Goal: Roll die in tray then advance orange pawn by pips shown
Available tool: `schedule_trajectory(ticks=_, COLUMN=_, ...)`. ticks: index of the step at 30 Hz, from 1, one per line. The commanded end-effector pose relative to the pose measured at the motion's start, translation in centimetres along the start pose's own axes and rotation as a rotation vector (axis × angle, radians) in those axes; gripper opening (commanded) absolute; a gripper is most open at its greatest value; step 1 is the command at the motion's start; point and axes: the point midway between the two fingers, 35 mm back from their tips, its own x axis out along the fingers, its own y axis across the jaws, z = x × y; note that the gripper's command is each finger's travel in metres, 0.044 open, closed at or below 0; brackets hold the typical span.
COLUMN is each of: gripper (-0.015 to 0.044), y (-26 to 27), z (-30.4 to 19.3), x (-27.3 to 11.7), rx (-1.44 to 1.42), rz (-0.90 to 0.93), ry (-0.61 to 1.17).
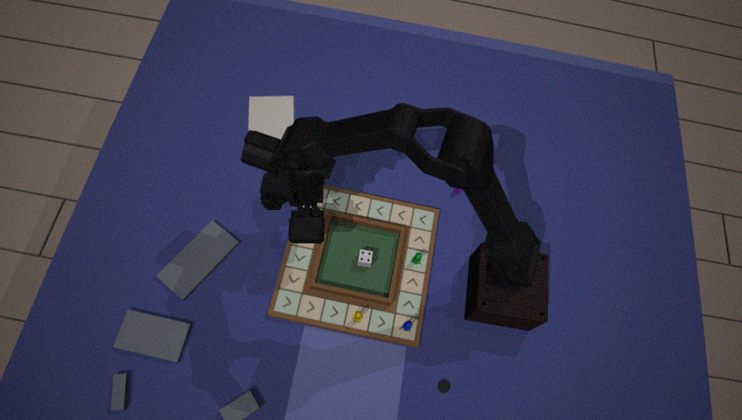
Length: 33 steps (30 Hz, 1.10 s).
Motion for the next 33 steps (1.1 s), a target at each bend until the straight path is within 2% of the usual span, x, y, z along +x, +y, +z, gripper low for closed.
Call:
schedule_trajectory(ticks=1, gripper=0.02, y=0.0, z=0.0, x=0.6, rx=-0.005, rz=0.003, ry=-0.004)
schedule_trajectory(ticks=8, gripper=0.02, y=0.0, z=0.0, x=1.5, rx=-0.005, rz=0.003, ry=-0.004)
schedule_trajectory(ticks=13, gripper=0.0069, y=0.0, z=0.0, x=1.5, rx=-0.005, rz=0.003, ry=-0.004)
schedule_trajectory(ticks=25, gripper=0.0, y=0.0, z=0.0, x=1.4, rx=-0.005, rz=0.003, ry=-0.004)
schedule_trajectory(ticks=33, gripper=0.0, y=-0.1, z=0.7, x=-4.0, rx=-0.005, rz=0.002, ry=-0.005)
